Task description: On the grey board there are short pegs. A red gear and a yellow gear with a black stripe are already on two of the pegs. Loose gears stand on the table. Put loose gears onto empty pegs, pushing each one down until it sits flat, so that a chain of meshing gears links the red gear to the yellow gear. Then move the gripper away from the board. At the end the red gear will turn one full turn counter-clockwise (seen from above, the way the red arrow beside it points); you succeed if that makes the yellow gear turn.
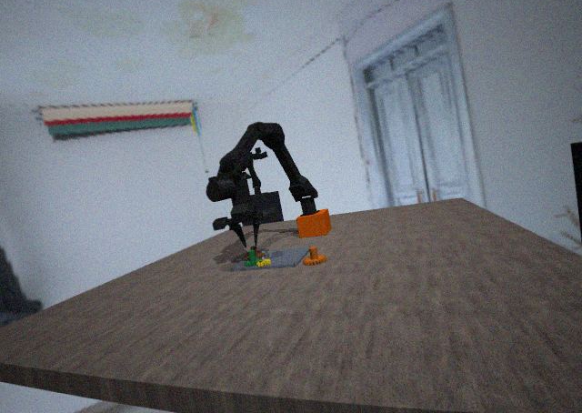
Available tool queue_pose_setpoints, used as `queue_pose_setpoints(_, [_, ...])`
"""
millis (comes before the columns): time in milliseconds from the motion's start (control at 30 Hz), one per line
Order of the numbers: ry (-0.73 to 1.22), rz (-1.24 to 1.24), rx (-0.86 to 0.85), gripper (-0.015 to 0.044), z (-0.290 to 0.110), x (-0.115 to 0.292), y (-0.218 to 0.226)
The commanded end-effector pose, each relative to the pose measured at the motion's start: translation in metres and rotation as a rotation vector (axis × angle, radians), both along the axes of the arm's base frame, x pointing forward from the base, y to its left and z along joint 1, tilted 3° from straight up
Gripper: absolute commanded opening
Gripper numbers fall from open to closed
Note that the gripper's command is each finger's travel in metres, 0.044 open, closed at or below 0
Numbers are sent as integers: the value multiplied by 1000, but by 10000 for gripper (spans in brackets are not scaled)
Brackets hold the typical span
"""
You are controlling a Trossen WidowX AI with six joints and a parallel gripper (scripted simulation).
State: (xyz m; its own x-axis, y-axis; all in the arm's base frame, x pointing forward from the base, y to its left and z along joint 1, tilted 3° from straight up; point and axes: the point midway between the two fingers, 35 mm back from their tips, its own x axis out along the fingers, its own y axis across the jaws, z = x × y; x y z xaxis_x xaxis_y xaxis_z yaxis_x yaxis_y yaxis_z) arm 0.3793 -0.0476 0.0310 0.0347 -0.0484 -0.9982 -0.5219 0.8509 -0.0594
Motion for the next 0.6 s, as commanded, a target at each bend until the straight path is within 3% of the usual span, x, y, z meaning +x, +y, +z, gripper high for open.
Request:
queue_pose_setpoints(0, [-17,-44,-1,140,24,1,1])
queue_pose_setpoints(67, [-17,-44,-1,140,24,1,1])
queue_pose_setpoints(100, [-21,-20,-1,166,19,2,0])
queue_pose_setpoints(233, [-21,-20,-1,271,63,-3,3])
queue_pose_setpoints(433, [-21,-20,-1,429,66,-4,3])
queue_pose_setpoints(567, [-21,-20,-1,440,66,-4,3])
